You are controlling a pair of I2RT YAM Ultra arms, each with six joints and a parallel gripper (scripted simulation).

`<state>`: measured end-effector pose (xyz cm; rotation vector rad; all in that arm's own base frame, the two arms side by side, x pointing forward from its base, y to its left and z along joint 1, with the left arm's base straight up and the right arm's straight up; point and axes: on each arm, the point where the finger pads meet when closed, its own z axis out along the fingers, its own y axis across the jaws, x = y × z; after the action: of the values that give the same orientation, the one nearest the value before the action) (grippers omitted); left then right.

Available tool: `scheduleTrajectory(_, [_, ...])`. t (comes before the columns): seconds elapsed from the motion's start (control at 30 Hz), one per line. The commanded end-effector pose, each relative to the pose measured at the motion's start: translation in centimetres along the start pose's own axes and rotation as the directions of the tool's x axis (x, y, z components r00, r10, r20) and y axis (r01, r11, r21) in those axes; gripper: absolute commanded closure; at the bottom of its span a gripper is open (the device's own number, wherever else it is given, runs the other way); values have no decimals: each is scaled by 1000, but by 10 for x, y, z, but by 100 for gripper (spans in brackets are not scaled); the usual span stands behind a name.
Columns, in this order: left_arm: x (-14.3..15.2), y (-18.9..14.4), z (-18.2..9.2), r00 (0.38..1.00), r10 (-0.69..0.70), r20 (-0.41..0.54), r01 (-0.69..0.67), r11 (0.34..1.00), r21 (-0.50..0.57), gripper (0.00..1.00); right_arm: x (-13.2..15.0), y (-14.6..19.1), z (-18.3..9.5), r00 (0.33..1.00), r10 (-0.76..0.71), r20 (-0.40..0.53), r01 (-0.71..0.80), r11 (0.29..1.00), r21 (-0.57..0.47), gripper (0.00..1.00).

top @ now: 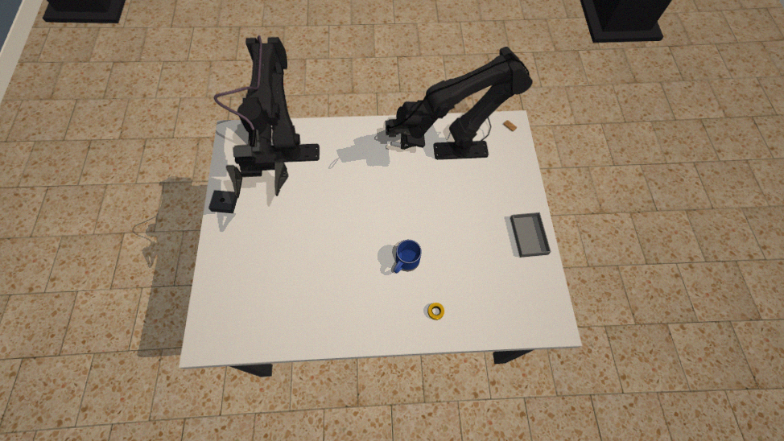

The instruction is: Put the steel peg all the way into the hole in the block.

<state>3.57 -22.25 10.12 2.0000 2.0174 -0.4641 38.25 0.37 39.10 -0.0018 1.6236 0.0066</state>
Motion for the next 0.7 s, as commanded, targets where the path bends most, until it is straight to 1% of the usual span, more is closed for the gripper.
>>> scheduleTrajectory(0.0, [-29,5,-5,990,47,134,-42,998,-39,100,-16,-3,-2,999,-3,53,3,1000,5,0])
scheduleTrajectory(0.03, [-33,8,-8,989,39,140,-33,998,-44,100,-16,-3,-2,999,-3,53,3,1000,5,0])
scheduleTrajectory(0.67, [-33,8,-6,990,34,134,-28,999,-42,100,-16,-3,-2,999,-3,53,3,1000,5,0])
